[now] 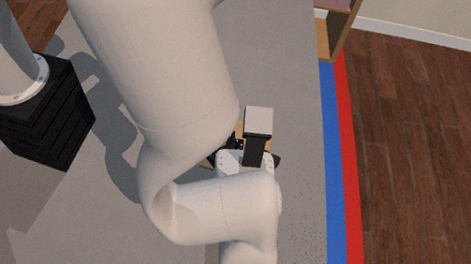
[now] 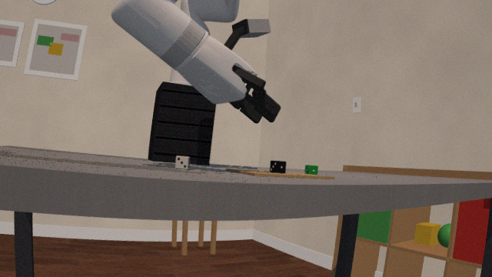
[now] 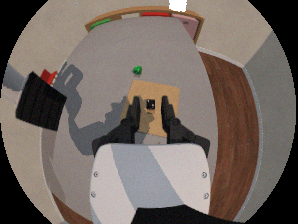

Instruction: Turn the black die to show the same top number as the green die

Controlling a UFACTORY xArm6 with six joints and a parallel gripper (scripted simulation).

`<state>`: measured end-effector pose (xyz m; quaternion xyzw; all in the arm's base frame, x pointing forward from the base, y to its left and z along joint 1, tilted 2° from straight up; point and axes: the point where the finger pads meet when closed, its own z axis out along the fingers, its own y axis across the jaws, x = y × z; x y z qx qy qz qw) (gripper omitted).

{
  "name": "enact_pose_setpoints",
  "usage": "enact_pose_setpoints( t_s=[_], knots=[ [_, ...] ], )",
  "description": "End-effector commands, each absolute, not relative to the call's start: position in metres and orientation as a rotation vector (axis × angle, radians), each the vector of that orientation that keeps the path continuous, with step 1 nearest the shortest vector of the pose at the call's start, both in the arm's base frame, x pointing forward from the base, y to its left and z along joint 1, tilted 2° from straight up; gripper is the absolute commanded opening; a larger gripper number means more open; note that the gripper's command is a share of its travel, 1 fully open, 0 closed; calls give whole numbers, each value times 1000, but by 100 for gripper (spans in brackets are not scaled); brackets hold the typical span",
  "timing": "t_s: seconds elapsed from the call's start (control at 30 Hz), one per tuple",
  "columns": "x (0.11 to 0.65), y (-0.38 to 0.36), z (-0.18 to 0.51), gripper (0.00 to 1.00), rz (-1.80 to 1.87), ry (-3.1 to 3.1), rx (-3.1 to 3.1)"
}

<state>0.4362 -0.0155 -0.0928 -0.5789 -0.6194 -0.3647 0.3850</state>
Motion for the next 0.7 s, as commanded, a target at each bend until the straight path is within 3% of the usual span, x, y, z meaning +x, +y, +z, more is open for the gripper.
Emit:
enact_pose_setpoints(
  t_s=[0.0, 0.67],
  knots=[
    [437, -16, -86, 36, -930, -1580, -1476],
    [436, 4, -71, 36, -654, -1873, -1751]
  ],
)
